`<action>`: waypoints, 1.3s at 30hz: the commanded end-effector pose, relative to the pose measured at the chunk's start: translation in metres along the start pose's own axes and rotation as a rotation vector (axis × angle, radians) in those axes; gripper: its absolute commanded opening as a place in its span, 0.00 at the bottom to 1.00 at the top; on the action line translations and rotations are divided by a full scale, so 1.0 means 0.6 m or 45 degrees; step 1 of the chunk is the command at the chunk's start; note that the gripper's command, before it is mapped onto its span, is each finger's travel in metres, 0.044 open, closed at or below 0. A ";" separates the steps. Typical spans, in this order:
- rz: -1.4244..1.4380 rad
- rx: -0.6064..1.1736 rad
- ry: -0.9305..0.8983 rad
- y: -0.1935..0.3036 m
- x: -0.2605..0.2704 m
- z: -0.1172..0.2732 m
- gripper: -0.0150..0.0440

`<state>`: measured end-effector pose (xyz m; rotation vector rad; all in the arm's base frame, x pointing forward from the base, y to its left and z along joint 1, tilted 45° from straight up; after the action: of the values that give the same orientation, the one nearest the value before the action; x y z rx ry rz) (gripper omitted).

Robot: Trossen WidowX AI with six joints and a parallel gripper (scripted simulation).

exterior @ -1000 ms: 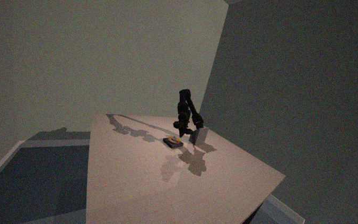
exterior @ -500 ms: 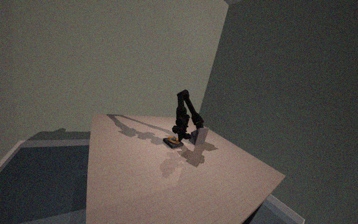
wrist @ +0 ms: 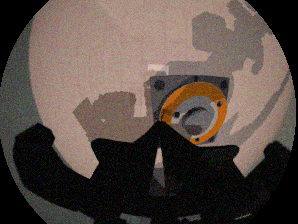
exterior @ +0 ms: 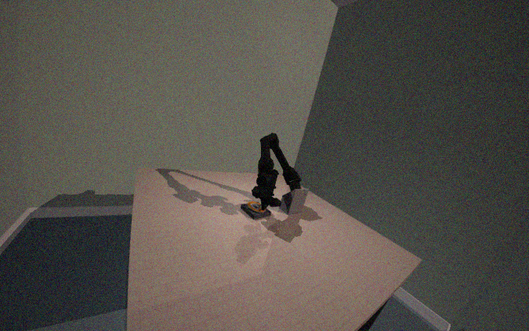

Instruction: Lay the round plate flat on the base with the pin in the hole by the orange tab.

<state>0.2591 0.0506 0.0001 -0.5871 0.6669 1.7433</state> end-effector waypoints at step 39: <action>0.001 -0.004 0.011 -0.067 -0.063 0.006 0.25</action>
<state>0.3045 0.0389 0.0197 -0.5927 0.6649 1.7431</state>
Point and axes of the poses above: the point midway between the two fingers, 35 mm back from their tips, its own z axis back along the fingers, its own x axis across the jaws, y = z × x, the point moved 7 cm from there along z, back along the fingers, and after that the axes turned 15 degrees about z, right-handed, at the moved point
